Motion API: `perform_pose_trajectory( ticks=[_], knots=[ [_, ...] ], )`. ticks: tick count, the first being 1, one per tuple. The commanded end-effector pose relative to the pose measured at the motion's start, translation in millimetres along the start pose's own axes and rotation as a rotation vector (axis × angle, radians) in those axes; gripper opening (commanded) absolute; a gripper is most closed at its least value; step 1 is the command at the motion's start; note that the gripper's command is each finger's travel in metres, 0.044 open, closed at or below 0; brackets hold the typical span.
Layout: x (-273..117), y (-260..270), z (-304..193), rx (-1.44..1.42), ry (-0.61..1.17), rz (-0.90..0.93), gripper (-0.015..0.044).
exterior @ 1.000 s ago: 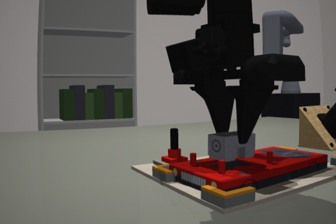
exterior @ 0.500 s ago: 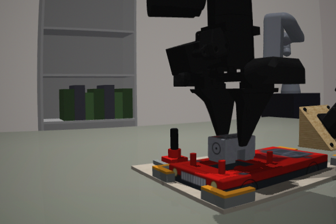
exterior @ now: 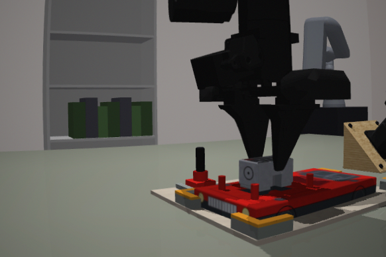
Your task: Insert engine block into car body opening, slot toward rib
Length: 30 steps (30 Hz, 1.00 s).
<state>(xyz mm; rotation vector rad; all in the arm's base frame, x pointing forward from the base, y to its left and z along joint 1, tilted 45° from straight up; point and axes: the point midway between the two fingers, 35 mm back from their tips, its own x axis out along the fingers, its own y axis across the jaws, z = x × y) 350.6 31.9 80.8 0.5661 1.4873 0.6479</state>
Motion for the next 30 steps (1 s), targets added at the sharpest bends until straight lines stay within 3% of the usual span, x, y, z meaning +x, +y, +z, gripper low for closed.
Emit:
perform_pose_trajectory(
  ticks=[1,30],
  knots=[
    [1.0,0.5,0.3,0.005,-0.003,0.004,0.016],
    [7.0,0.6,0.3,0.005,-0.003,0.005,0.016]
  ],
)
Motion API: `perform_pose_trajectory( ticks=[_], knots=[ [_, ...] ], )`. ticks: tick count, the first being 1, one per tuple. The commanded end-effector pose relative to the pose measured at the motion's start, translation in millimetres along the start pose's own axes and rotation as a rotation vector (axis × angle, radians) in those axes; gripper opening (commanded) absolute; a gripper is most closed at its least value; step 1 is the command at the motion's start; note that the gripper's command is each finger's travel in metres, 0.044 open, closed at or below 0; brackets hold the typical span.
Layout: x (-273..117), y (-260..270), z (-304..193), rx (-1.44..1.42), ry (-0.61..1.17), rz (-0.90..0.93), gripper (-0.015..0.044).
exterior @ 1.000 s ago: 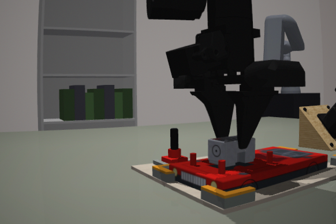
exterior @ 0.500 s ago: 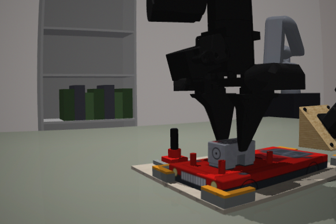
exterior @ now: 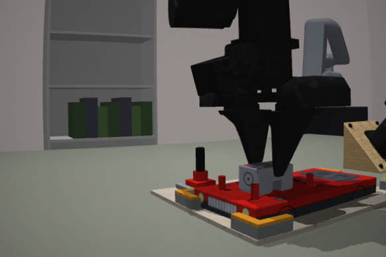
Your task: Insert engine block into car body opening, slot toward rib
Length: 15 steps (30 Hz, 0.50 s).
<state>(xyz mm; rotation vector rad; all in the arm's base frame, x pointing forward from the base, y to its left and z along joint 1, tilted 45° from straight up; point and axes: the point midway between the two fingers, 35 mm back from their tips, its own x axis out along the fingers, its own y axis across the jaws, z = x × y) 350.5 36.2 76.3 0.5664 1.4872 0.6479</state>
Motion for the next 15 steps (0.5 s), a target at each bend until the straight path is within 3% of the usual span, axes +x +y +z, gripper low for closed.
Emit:
perform_pose_trajectory(
  ticks=[1,5,15],
  knots=[
    [1.0,0.6,0.4,0.005,-0.003,0.004,0.016],
    [1.9,0.6,0.4,0.005,-0.003,0.004,0.016],
    [1.0,0.0,0.0,0.0,0.0,0.0,0.0422]
  ],
)
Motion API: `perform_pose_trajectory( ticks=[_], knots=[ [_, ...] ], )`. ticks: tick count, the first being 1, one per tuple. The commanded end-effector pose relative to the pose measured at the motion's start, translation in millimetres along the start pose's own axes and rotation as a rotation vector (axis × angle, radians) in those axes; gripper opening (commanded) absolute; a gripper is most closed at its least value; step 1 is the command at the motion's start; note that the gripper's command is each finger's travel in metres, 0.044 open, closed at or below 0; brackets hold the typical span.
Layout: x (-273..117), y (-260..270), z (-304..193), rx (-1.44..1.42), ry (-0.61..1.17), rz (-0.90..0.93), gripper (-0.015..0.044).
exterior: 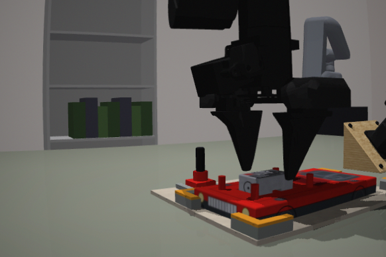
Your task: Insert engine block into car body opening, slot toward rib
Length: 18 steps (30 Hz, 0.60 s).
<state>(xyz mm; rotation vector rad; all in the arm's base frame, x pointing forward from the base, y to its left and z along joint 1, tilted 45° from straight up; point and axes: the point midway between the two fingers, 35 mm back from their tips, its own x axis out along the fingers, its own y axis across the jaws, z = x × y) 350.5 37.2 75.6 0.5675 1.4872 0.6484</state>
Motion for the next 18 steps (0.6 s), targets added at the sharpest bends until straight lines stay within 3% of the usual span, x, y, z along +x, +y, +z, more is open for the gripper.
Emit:
perform_pose_trajectory(
  ticks=[1,18],
  knots=[
    [-0.2,-0.1,0.0,0.0,0.0,-0.001,0.044],
    [-14.2,-0.6,0.5,0.005,-0.003,0.003,0.044]
  ],
)
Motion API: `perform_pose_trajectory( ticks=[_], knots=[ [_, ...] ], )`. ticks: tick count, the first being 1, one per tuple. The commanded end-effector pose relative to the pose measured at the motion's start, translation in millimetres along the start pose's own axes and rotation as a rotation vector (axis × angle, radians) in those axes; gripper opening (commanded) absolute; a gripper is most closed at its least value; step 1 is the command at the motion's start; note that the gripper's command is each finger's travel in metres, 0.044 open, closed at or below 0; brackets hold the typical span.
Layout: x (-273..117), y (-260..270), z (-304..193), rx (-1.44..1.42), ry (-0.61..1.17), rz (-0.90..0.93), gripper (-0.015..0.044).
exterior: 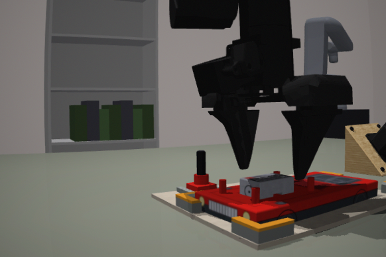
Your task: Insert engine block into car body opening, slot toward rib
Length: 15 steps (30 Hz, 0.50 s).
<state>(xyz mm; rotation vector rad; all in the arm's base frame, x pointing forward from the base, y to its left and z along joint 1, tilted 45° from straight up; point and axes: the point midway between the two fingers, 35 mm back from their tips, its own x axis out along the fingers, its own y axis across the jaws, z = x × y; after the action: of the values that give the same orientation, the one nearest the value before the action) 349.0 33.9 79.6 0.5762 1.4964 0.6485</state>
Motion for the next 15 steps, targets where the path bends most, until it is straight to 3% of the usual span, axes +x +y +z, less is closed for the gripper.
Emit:
perform_pose_trajectory(
  ticks=[1,4,15],
  knots=[
    [-9.0,-1.1,2.0,-0.004,-0.01,-0.002,0.044],
    [-9.0,-1.1,2.0,-0.004,-0.01,-0.002,0.044],
    [-9.0,-1.1,2.0,-0.004,-0.01,-0.002,0.0151]
  ],
)
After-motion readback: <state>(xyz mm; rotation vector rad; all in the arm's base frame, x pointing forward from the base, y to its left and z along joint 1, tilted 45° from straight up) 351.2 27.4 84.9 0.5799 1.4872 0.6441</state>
